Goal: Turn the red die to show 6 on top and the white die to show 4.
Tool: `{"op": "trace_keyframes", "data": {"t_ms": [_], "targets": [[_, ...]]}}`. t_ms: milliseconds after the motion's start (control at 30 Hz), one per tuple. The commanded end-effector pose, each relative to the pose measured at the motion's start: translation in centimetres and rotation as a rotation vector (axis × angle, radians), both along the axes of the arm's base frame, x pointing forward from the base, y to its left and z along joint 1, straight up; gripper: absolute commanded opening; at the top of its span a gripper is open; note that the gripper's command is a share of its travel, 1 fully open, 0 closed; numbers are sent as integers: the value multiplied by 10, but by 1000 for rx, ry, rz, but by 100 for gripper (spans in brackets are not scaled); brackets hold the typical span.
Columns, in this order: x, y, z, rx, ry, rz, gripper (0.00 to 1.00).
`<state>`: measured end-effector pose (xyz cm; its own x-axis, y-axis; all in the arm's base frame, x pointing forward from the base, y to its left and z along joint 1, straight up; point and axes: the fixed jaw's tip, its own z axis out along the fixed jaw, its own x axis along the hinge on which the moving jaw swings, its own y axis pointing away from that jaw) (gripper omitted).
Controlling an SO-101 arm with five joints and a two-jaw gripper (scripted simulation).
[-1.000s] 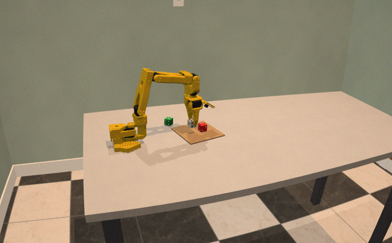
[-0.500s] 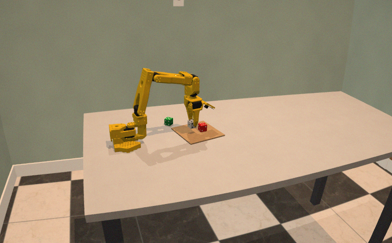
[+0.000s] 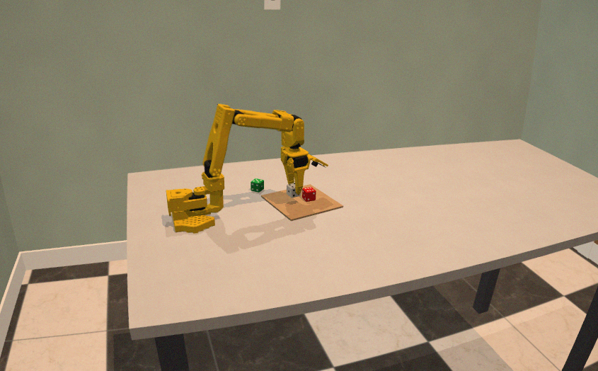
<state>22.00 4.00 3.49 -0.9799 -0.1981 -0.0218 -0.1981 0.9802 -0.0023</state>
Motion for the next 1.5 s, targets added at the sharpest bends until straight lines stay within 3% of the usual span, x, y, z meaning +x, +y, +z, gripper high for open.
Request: {"op": "trace_keyframes", "data": {"t_ms": [0,1467], "targets": [[4,2,4,7,-39,-3,0],[5,2,-10,7,-39,-3,0]]}}
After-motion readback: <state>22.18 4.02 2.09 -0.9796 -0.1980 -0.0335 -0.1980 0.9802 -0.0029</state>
